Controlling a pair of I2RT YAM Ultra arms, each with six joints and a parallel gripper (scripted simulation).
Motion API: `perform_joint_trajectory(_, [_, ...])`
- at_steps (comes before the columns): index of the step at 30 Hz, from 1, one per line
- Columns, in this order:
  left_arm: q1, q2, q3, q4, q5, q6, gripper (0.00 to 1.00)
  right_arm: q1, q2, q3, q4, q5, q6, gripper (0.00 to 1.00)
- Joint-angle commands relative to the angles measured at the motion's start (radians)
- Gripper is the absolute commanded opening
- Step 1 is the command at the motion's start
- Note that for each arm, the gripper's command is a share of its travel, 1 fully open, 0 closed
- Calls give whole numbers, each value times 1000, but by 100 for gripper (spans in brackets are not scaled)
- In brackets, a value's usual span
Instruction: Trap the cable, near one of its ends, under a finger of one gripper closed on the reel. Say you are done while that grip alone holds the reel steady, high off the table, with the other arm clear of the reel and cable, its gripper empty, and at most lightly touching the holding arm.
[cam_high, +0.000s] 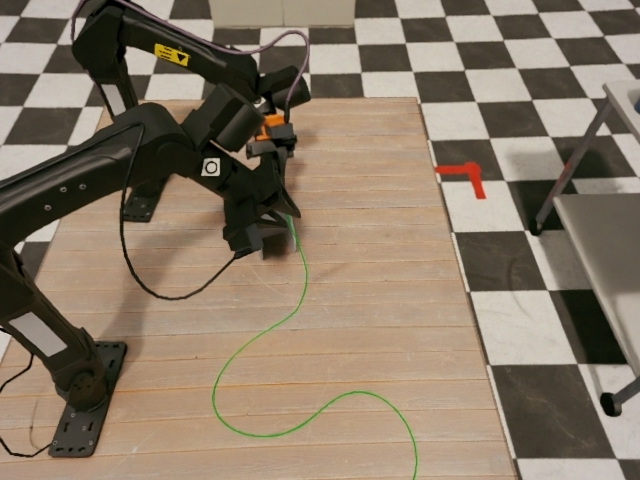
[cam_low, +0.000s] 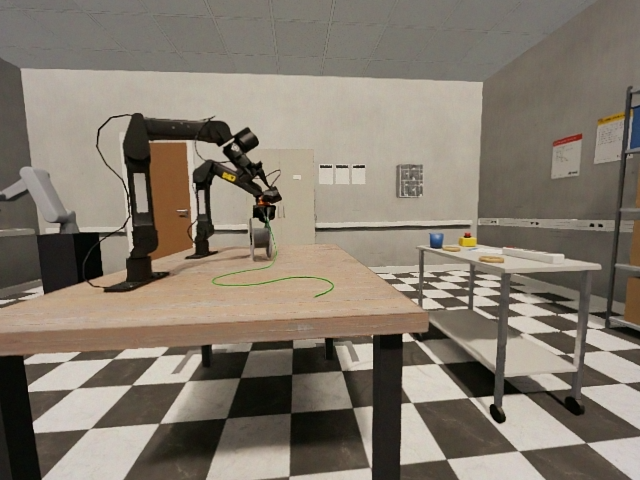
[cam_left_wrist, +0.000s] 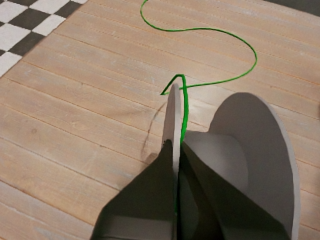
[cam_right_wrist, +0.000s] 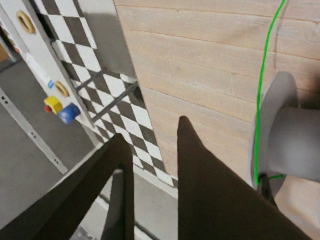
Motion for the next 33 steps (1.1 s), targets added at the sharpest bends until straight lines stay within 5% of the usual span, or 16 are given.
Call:
perform_joint_trajectory(1, [11,-36,57,-47,27,1,0,-20,-40,-11,42,-6,-58,30])
perform_joint_trajectory(22, [10,-57,233,-237,27,-5,0,-129,-130,-131,227,-39,-406,30])
perform_joint_trajectory(33, [11,-21,335,-336,28,-2,0,-235,-221,-246,410,-74,-747,30])
